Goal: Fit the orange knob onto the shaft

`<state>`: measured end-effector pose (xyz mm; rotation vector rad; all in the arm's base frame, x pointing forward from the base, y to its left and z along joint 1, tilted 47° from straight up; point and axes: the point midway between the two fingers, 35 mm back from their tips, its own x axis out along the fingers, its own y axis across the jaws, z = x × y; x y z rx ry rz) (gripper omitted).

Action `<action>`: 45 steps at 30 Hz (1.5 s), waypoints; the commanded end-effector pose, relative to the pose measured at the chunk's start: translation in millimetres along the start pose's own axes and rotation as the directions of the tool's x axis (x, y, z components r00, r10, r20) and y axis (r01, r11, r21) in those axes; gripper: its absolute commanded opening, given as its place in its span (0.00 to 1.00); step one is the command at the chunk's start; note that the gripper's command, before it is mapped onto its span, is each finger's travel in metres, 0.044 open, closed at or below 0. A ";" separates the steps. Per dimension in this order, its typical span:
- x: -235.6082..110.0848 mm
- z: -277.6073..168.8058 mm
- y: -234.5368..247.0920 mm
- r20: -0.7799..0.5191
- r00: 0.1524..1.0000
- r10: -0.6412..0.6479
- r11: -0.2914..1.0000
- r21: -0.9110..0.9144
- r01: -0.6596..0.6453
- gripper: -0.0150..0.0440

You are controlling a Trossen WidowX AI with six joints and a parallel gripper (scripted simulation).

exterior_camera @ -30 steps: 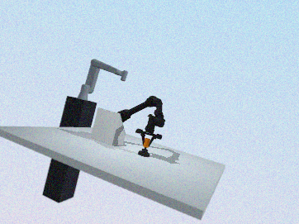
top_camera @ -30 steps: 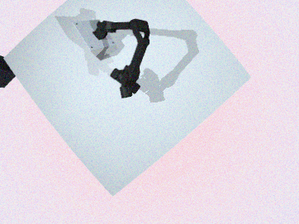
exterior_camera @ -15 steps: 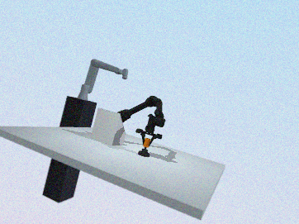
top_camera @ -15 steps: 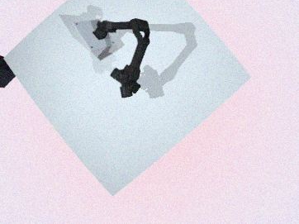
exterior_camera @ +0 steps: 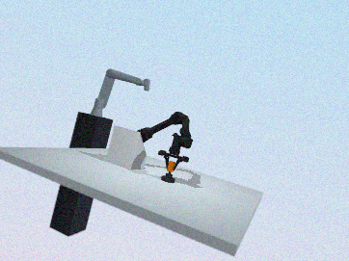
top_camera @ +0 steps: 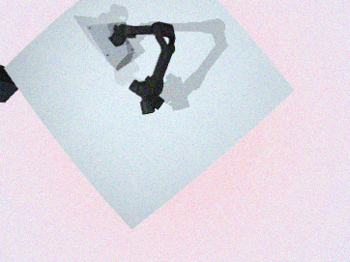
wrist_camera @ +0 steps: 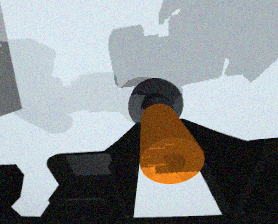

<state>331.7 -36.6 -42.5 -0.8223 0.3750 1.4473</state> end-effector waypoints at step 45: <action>-4.1 0.7 -2.4 -0.002 1.000 -0.002 0.978 -0.209 0.001 0.25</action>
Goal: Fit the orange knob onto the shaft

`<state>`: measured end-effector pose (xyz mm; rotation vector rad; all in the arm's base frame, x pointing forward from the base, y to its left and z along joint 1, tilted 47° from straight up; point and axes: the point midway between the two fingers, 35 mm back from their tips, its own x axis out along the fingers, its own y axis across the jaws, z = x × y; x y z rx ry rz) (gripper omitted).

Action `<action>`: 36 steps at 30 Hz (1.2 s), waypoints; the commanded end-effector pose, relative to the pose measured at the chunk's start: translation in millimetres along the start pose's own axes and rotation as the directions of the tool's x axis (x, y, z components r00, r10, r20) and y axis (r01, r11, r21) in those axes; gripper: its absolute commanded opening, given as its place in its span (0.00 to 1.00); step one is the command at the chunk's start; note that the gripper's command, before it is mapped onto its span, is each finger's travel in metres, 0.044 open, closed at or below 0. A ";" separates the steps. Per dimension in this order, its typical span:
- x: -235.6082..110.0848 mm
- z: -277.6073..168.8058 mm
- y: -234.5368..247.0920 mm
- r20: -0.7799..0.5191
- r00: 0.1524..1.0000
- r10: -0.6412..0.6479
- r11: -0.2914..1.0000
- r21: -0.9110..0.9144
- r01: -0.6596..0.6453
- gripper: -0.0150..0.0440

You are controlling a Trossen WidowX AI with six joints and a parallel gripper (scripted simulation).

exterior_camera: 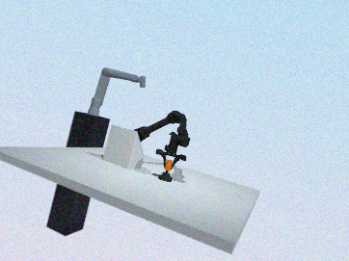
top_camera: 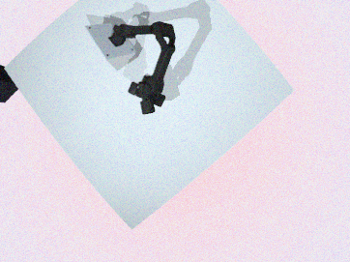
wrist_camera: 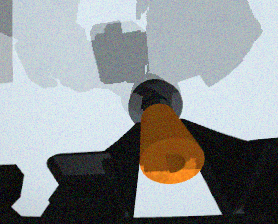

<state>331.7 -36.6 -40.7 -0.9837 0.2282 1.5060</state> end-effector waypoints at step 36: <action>1.8 -1.5 -0.8 -0.005 1.000 -0.004 1.000 -0.006 0.004 0.25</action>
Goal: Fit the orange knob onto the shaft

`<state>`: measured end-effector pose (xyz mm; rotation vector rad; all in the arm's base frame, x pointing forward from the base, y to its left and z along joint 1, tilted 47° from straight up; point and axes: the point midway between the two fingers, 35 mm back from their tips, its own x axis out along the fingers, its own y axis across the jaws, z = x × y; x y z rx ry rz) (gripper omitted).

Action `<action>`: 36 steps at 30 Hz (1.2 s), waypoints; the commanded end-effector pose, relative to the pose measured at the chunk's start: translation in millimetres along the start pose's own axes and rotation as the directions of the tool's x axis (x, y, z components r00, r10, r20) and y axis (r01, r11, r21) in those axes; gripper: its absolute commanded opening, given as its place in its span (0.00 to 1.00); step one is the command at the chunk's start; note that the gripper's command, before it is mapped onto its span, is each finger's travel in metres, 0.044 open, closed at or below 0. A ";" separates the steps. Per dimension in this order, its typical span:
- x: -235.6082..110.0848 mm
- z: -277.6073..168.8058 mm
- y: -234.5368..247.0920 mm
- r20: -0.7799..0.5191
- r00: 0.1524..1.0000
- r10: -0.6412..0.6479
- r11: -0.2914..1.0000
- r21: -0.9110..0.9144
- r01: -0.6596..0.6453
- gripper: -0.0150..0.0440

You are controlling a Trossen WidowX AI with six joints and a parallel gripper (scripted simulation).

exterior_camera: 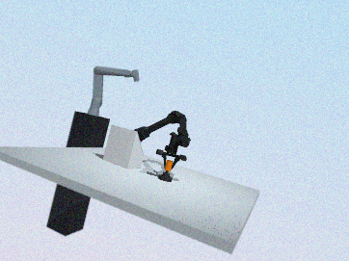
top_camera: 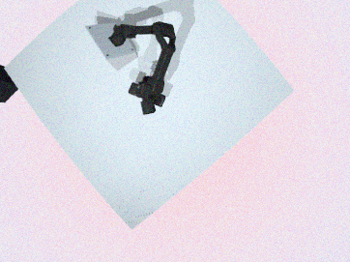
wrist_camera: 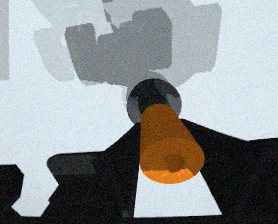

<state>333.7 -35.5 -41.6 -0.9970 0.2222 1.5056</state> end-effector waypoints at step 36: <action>0.7 -1.0 2.0 0.000 1.000 -0.003 0.979 -0.202 0.003 0.25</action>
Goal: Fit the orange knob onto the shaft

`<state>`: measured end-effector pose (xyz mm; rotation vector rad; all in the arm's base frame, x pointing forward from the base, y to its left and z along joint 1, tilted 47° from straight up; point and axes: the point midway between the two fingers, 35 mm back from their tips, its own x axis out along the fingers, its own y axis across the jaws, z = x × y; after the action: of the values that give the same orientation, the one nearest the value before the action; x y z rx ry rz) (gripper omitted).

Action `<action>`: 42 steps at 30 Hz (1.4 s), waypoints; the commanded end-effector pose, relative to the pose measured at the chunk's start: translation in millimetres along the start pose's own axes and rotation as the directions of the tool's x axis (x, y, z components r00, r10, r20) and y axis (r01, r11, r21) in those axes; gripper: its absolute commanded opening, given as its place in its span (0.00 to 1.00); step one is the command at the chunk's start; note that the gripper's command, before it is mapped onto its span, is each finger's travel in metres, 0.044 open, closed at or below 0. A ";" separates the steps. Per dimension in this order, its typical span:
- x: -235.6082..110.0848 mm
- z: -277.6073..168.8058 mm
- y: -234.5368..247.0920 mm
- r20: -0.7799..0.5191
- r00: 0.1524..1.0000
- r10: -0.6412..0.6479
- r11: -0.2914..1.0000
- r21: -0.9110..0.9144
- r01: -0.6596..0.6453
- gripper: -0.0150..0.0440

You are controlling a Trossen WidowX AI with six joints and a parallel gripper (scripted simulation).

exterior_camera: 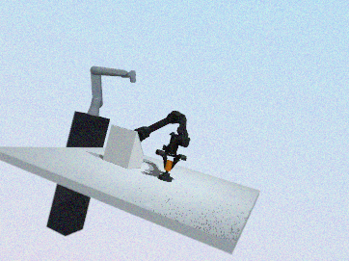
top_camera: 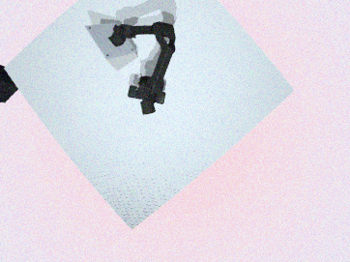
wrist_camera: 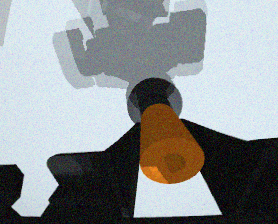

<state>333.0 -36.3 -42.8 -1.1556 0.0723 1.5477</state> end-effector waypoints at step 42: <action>-3.9 1.3 -0.2 0.000 1.000 -0.001 0.977 -0.212 0.001 0.25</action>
<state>330.9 -36.9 -41.2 -1.3150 -0.0945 1.5856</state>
